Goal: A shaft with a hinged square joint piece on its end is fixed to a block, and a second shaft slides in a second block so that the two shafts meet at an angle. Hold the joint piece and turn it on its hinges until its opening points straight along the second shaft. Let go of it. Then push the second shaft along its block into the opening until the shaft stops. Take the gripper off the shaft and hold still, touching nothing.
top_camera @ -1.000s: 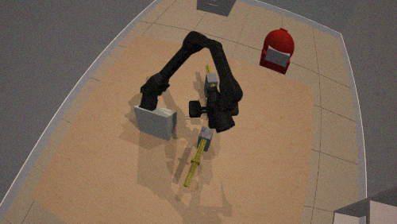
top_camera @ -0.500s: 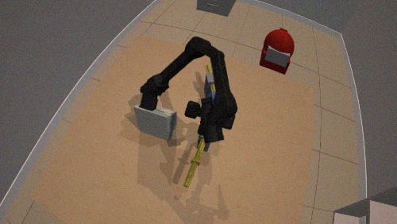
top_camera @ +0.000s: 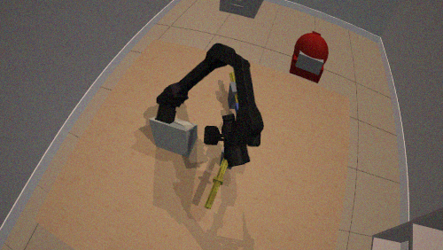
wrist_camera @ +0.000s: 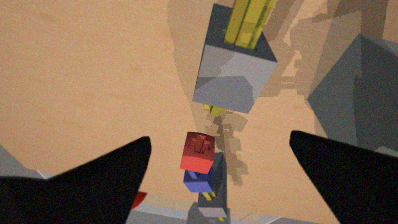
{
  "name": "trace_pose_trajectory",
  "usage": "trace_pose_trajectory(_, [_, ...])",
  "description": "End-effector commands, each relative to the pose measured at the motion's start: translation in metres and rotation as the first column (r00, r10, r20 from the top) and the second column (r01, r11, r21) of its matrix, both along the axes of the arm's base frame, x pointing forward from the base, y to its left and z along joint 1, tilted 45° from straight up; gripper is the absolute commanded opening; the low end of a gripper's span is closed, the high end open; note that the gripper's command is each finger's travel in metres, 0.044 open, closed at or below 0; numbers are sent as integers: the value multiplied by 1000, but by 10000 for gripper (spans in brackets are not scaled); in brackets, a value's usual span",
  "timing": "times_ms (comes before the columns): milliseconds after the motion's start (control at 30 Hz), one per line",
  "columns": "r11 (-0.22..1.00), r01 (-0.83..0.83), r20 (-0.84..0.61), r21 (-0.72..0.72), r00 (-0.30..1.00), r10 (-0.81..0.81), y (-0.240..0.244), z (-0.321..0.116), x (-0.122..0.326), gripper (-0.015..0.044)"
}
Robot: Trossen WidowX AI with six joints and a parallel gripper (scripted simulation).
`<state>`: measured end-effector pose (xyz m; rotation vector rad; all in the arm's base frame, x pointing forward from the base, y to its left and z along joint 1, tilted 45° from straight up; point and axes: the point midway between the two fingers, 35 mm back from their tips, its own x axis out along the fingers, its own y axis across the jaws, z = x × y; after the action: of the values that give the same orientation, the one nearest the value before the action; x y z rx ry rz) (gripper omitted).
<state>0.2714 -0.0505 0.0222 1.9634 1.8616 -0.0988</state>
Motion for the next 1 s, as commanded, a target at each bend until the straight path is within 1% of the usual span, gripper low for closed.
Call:
trace_pose_trajectory(0, [997, -47, 113, -54, 992, 53, -12, -12, 0, 440])
trace_pose_trajectory(233, [980, -119, 299, -162, 940, 163, -34, -35, -1, 440])
trace_pose_trajectory(500, [936, -184, 466, -299, 828, 312, -61, -61, -3, 440])
trace_pose_trajectory(733, [876, -229, 560, -424, 694, 452, -86, -84, -6, 440])
trace_pose_trajectory(967, [796, -259, 605, -547, 534, 590, -111, -108, -10, 440])
